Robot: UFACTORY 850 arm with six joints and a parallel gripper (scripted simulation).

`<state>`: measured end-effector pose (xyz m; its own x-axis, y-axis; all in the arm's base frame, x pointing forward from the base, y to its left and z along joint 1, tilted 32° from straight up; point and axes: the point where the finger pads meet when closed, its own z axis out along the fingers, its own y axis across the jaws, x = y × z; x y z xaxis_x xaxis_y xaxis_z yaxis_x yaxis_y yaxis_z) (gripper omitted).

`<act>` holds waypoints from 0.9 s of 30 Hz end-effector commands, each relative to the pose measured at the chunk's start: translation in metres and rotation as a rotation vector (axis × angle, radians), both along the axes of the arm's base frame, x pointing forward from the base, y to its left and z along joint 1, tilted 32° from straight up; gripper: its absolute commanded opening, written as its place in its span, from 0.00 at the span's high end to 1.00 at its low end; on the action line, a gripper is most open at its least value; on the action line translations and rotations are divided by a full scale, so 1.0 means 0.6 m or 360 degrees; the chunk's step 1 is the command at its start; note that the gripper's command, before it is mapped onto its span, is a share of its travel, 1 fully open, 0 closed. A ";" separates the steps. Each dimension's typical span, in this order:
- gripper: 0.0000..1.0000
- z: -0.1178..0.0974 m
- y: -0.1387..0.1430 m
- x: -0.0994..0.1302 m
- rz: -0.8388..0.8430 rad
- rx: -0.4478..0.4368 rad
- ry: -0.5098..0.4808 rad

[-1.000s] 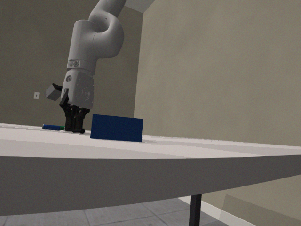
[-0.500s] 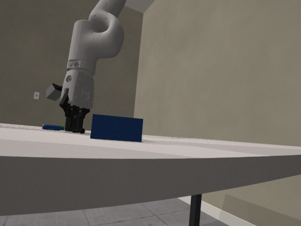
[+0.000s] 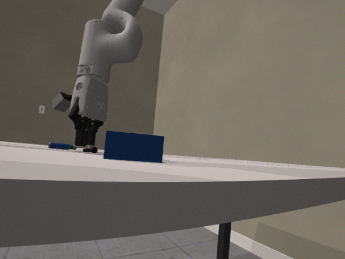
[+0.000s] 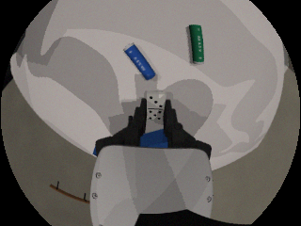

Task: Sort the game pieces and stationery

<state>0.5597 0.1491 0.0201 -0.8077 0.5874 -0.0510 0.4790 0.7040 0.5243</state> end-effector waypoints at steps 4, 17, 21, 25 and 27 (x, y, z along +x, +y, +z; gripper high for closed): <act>1.00 0.034 -0.016 -0.012 0.0000 0.0000 -0.0001; 1.00 0.071 -0.033 -0.028 0.0000 0.0000 -0.0001; 1.00 0.071 -0.033 -0.028 0.0000 0.0000 -0.0001; 1.00 0.071 -0.033 -0.028 0.0000 0.0000 -0.0001; 1.00 0.071 -0.033 -0.028 0.0000 0.0000 -0.0001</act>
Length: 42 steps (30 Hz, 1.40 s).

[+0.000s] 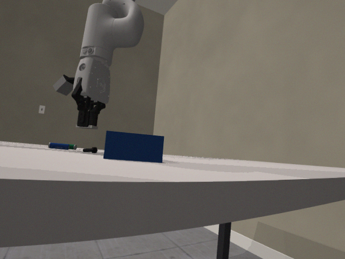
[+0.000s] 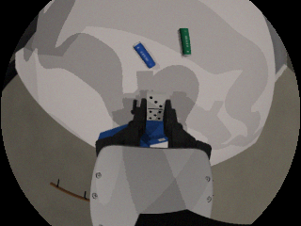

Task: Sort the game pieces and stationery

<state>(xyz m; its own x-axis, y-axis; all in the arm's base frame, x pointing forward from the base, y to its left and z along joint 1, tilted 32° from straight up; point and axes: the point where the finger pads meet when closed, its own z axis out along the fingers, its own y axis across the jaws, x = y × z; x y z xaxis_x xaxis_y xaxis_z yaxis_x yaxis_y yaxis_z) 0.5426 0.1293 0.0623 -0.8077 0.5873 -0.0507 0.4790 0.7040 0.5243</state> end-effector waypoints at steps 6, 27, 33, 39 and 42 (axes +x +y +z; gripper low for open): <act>1.00 -0.003 -0.016 0.012 -0.0001 0.0000 -0.0002; 1.00 -0.030 -0.155 0.106 -0.0233 0.0093 0.0105; 1.00 -0.036 -0.188 0.128 -0.0429 0.0169 0.0184; 1.00 -0.045 -0.231 0.157 -0.0655 0.0253 0.0261; 1.00 -0.045 -0.231 0.157 -0.0768 0.0296 0.0299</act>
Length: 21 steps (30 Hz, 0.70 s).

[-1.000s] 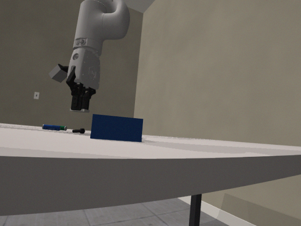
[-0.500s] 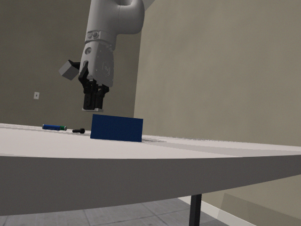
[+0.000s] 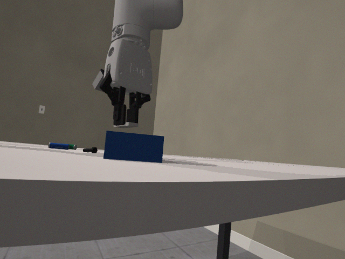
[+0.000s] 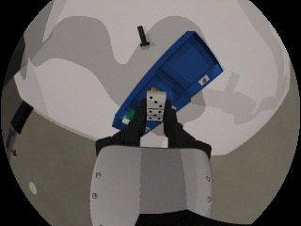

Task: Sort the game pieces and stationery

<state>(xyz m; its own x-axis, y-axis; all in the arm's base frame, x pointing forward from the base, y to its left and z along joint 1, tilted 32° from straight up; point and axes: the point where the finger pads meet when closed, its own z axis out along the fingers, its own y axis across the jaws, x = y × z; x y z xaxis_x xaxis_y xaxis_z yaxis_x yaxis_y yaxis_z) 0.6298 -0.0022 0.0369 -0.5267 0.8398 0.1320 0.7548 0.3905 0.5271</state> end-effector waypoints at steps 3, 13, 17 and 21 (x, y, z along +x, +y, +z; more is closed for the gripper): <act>1.00 -0.002 -0.012 0.012 -0.0235 0.0114 0.0130; 1.00 -0.003 -0.012 0.011 -0.0601 0.0282 0.0301; 1.00 -0.003 -0.012 0.011 -0.0727 0.0346 0.0381; 1.00 -0.003 -0.012 0.011 -0.0783 0.0376 0.0426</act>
